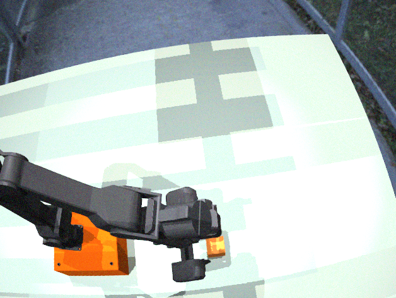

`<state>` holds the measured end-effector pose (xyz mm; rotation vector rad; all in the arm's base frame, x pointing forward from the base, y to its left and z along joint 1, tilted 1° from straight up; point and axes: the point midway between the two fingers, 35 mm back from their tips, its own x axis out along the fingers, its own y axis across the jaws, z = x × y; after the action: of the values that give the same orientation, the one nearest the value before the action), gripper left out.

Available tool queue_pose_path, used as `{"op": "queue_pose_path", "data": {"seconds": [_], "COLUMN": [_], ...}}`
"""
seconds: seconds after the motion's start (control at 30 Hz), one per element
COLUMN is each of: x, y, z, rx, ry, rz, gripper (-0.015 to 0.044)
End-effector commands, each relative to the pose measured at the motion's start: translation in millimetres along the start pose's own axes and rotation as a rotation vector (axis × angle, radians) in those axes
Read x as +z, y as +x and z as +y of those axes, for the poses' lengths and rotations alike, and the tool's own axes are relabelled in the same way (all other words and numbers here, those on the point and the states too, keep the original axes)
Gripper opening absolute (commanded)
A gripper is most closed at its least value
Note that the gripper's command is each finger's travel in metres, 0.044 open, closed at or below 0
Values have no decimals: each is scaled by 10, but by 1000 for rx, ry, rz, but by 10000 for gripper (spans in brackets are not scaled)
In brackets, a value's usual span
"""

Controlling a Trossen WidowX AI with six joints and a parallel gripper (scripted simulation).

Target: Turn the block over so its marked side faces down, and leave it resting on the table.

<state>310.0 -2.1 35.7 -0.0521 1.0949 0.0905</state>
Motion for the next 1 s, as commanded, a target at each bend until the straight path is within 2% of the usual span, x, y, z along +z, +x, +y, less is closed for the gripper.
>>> {"op": "queue_pose_path", "data": {"seconds": [0.0,0.37,0.63,0.77,0.97], "x": [148,396,399,253,231], "y": [4,-45,-46,242,283], "z": [-3,11,12,9,9], "rx": [0,-6,-6,-6,-6], "ry": [-3,-8,-8,-8,-8], "rz": [118,463,468,468,468], "gripper": [440,440,440,440,440]}}
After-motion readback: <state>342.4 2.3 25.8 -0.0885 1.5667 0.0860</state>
